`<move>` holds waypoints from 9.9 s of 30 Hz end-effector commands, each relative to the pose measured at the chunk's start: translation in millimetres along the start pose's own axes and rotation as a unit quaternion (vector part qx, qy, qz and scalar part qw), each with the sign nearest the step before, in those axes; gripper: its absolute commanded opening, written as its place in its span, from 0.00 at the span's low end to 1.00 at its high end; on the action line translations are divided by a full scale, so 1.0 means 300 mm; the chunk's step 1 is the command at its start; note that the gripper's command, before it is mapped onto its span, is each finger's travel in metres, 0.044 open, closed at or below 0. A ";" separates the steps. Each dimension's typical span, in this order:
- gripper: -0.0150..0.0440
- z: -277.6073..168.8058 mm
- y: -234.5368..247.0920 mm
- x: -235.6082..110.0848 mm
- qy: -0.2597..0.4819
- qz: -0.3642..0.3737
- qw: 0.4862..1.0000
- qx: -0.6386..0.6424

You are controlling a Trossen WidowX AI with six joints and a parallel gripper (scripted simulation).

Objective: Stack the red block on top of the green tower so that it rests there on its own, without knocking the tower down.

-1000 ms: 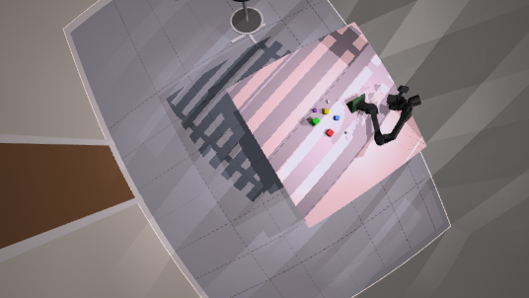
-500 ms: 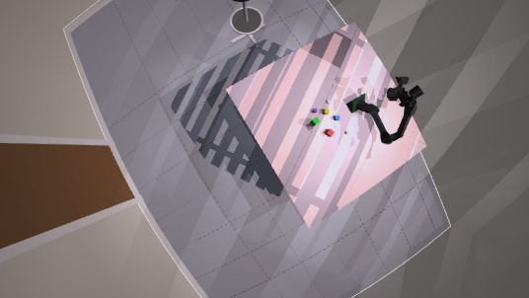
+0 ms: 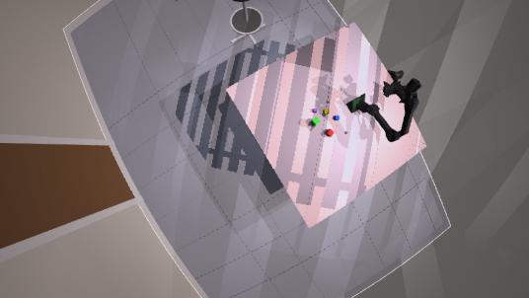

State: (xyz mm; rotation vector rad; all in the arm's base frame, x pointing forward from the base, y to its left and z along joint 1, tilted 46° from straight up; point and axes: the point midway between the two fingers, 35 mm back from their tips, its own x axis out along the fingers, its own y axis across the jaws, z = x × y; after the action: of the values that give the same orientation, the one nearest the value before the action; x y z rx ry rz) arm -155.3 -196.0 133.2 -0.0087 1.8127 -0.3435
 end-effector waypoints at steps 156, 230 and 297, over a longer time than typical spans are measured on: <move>0.25 1.474 0.845 -0.342 -0.210 0.463 0.837 -0.203; 0.25 1.744 0.424 -0.139 -0.212 0.458 0.839 -0.203; 1.00 1.744 0.429 -0.133 -0.211 0.457 0.839 -0.205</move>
State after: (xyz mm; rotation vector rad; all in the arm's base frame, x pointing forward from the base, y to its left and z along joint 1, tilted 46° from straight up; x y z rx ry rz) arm 373.2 -184.9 21.8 0.4376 1.2332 0.6861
